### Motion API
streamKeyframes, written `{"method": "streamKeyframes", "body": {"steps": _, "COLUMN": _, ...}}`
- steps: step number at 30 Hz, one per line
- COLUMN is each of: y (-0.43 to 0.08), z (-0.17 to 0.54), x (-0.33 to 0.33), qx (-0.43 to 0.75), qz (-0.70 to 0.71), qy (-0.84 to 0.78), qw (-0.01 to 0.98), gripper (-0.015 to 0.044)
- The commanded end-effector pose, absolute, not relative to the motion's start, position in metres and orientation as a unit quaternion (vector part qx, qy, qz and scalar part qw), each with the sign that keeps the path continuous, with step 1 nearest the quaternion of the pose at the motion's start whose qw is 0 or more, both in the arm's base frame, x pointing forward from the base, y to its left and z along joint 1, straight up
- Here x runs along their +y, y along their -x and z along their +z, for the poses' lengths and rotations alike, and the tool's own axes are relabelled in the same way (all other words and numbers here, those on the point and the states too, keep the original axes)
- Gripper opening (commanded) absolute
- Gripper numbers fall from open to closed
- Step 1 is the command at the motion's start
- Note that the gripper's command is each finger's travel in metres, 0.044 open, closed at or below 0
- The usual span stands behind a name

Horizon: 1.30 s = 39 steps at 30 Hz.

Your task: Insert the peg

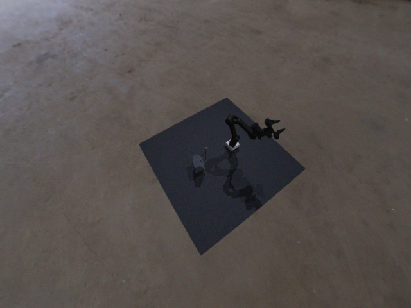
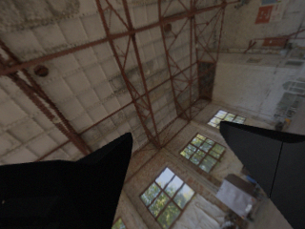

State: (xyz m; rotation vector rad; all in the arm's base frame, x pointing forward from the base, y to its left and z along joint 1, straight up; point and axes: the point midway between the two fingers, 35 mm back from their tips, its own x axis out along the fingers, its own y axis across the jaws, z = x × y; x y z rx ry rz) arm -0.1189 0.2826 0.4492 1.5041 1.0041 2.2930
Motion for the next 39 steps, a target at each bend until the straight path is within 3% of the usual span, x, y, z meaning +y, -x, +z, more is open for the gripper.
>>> {"method": "streamKeyframes", "body": {"steps": 1, "y": 0.118, "z": 0.449, "x": 0.283, "qx": 0.341, "qz": 0.78, "qy": -0.512, "qw": 0.111, "gripper": 0.0426}}
{"method": "streamKeyframes", "body": {"steps": 39, "y": -0.017, "z": 0.408, "x": 0.349, "qx": 0.219, "qz": 0.725, "qy": -0.504, "qw": 0.415, "gripper": 0.044}}
